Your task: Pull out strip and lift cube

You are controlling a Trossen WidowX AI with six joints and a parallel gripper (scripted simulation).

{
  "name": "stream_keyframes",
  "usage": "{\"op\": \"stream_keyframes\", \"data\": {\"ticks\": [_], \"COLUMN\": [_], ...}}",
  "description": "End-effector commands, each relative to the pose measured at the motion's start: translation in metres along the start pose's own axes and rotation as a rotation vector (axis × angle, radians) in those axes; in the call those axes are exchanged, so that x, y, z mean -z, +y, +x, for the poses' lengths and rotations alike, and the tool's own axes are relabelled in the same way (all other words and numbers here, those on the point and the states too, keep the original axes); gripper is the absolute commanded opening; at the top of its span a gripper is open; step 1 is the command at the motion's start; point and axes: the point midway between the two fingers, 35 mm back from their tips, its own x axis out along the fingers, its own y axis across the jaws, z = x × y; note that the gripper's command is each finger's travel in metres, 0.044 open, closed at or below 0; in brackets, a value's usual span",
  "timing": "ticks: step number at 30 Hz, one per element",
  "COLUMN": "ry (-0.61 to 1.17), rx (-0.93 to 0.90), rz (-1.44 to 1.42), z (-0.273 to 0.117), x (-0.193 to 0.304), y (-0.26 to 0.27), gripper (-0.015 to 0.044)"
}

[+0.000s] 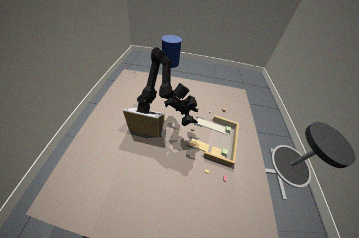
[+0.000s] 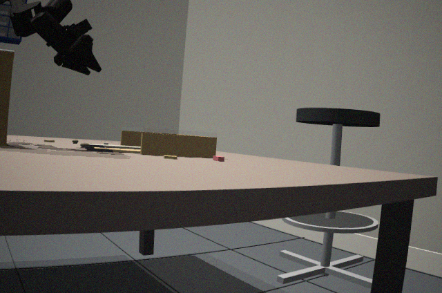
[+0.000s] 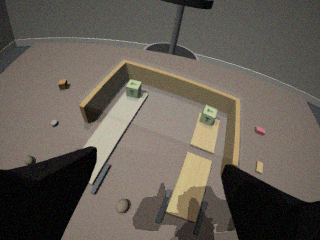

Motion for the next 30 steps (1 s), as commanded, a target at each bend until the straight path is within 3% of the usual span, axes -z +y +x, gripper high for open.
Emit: {"op": "stream_keyframes", "data": {"ticks": [1,16,26,30], "ry": [0.006,0.54,0.926,0.951], "rx": [-0.005,0.013,0.115,0.123], "rz": [-0.002,0.187,0.257,0.26], "z": [0.0,0.104,0.133,0.133], "x": [0.002,0.012,0.037,0.039], "y": [0.001,0.052,0.113,0.118], "gripper": [0.04,0.0006,0.0,0.0]}}
